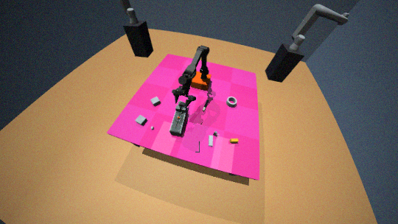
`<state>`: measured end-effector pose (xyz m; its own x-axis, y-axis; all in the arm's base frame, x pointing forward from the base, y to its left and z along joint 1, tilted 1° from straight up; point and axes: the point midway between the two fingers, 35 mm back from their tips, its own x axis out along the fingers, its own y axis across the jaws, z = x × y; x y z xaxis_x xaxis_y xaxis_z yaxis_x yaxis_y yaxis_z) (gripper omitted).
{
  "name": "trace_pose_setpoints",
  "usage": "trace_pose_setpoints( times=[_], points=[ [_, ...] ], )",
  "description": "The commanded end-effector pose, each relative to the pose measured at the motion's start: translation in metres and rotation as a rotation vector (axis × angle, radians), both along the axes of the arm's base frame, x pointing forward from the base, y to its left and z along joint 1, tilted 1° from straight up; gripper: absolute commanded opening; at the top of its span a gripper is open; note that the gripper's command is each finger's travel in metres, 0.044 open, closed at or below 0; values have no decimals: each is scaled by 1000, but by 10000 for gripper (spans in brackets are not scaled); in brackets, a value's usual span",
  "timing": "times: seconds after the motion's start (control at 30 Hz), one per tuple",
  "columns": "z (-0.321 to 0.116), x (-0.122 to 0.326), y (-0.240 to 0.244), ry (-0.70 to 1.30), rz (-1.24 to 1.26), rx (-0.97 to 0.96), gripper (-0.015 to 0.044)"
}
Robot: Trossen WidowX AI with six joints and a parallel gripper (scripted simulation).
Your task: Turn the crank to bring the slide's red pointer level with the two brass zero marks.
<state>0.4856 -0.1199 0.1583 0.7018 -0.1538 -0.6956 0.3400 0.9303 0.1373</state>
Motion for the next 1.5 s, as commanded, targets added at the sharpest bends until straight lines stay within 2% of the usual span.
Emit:
trace_pose_setpoints(
  times=[0.0, 0.67, 0.83, 1.3, 1.47],
  points=[
    [-3, -17, -2, 24, 43, -13, 440],
    [-12, -124, 2, 8, 341, -140, 440],
    [-16, -124, 2, 8, 343, -141, 440],
    [-98, -122, 2, 8, 343, -141, 440],
    [-102, -123, 3, 8, 343, -141, 440]
  ],
)
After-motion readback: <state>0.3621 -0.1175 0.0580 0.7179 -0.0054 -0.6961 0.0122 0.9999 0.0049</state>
